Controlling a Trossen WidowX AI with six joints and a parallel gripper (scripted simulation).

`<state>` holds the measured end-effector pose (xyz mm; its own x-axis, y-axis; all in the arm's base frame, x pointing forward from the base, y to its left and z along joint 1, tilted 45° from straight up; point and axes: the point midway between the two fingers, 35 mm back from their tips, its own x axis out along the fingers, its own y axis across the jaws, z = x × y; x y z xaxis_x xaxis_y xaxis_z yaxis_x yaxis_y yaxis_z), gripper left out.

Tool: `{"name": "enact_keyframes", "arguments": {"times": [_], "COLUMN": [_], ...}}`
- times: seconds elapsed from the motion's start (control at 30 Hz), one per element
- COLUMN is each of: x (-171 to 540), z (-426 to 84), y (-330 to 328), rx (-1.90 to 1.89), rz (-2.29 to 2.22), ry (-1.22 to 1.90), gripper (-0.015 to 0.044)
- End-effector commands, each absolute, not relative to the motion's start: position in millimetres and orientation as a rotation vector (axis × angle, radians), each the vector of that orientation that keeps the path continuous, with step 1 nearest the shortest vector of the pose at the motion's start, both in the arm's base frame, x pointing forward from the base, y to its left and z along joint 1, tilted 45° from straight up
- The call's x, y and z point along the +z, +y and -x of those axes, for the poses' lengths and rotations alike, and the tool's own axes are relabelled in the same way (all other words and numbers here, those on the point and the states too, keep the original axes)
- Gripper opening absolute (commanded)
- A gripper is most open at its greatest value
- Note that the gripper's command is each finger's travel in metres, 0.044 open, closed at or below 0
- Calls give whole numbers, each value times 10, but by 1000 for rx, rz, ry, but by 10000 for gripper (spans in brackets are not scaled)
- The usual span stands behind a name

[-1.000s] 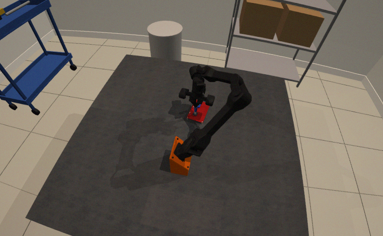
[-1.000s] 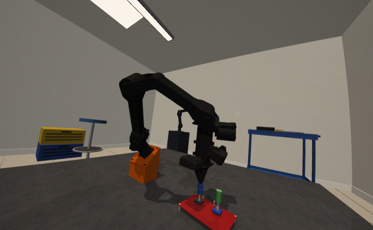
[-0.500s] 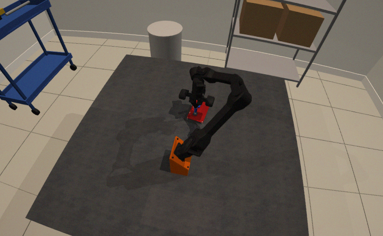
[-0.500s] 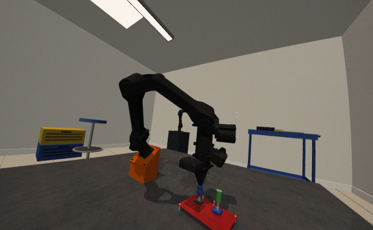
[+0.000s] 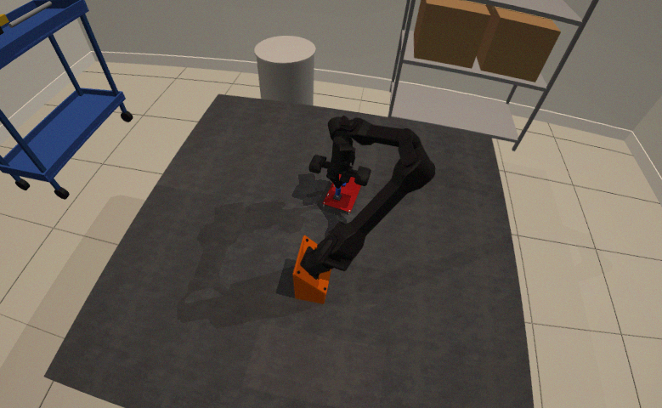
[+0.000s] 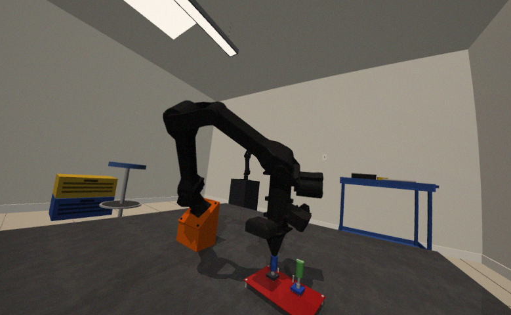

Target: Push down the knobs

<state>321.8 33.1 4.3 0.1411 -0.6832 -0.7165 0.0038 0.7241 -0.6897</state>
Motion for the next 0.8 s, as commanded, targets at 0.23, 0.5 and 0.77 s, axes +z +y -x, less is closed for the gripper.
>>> {"name": "enact_keyframes", "arguments": {"times": [0.23,0.5,0.77], "x": [11,9,4], "z": [-3239,-3239,-3240], "y": [284,283,278], "rx": [-550,-550,-550], "rz": [620,620,620], "ry": [1351,1351,1351], "gripper": [0,0,0]}}
